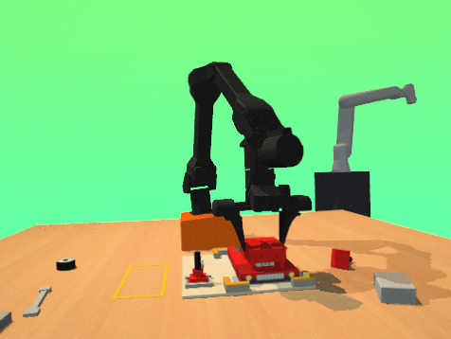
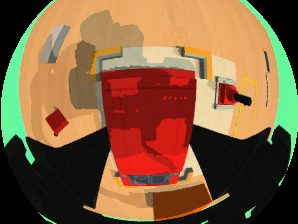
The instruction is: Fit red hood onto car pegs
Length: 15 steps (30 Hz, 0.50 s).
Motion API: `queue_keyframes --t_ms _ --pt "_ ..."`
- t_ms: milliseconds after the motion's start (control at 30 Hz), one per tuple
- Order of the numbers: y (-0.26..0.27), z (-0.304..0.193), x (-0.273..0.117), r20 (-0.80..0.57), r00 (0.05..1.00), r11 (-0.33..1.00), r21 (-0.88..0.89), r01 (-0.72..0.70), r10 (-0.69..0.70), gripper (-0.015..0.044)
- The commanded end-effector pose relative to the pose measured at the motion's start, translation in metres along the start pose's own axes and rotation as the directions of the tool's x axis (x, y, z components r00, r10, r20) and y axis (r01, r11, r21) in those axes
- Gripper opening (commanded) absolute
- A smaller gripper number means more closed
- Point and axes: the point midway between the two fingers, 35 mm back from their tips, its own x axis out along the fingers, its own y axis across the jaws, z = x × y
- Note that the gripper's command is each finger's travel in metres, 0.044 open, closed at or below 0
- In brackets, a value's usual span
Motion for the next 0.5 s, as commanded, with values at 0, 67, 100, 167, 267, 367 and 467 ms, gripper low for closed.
queue_keyframes --t_ms 0,67,100,167,267,367,467 --pt "-0.0003 -0.0004 -0.0002 -0.002 1.000 1.000 0.001 0.002 -0.002 0.0000" --pt "-0.0002 -0.0003 -0.0013 -0.002 1.000 1.000 0.001 0.002 -0.002 0.0000" --pt "-0.0002 -0.0002 -0.0018 -0.002 1.000 1.000 0.001 0.002 -0.002 0.0000" --pt "-0.0002 -0.0002 -0.0029 -0.002 1.000 1.000 0.001 0.001 -0.001 0.0000" --pt "-0.0001 0.0000 -0.0045 -0.001 1.000 1.000 0.001 0.001 -0.001 0.0000" --pt "0.0000 0.0001 -0.0061 -0.001 1.000 1.000 0.001 0.001 -0.001 0.0000" --pt "0.0000 0.0002 -0.0077 -0.001 1.000 1.000 0.000 0.001 -0.001 0.0000"
